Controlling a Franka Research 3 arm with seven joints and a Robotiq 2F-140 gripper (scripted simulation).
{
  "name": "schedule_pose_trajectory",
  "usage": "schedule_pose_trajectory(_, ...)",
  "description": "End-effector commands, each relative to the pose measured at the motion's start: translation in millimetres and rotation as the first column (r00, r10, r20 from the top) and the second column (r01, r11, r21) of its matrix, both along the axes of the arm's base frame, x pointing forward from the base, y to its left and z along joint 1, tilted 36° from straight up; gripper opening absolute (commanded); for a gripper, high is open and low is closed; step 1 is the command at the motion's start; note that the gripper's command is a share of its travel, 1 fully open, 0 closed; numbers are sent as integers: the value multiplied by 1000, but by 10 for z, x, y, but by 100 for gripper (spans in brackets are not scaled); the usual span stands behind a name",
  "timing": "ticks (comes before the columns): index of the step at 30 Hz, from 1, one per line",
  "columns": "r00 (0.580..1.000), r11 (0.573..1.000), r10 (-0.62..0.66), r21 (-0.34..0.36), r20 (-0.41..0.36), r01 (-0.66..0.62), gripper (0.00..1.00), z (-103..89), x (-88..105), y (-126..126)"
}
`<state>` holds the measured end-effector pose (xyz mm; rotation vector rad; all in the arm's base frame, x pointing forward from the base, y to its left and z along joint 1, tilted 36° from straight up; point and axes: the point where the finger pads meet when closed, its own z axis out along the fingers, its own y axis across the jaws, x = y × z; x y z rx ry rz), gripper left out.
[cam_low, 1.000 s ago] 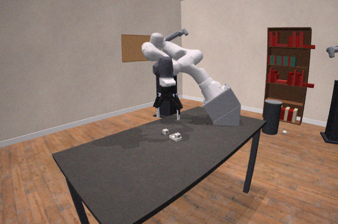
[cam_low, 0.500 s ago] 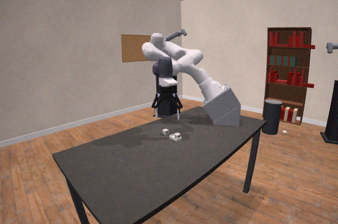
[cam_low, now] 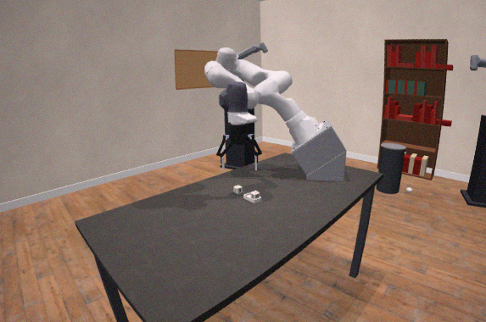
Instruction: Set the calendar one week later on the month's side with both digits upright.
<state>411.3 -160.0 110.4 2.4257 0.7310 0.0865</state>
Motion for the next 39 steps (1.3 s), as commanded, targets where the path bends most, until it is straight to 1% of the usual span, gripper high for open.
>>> schedule_pose_trajectory(1,988,991,128,-24,-88,-130,100,12,-6,-23)
schedule_pose_trajectory(3,986,990,136,-26,-94,-139,100,13,-8,-26)
schedule_pose_trajectory(4,978,984,171,-33,-119,-176,100,17,-14,-41)
schedule_pose_trajectory(11,954,966,243,-47,-174,-254,100,26,-29,-72)
schedule_pose_trajectory(17,920,940,314,-56,-233,-335,100,35,-45,-104)
schedule_pose_trajectory(19,920,940,314,-56,-233,-335,100,35,-45,-104)
schedule_pose_trajectory(20,915,936,324,-57,-241,-347,100,36,-47,-109)
schedule_pose_trajectory(21,898,924,351,-59,-265,-378,100,40,-54,-122)
schedule_pose_trajectory(25,875,906,385,-60,-295,-419,100,44,-62,-139)
schedule_pose_trajectory(32,815,861,453,-57,-362,-505,100,53,-82,-177)
schedule_pose_trajectory(33,814,861,454,-57,-362,-505,100,53,-82,-178)
schedule_pose_trajectory(34,805,854,463,-56,-372,-517,100,54,-85,-183)
schedule_pose_trajectory(36,805,854,463,-56,-372,-517,100,54,-85,-183)
schedule_pose_trajectory(39,790,843,477,-54,-386,-535,100,56,-90,-192)
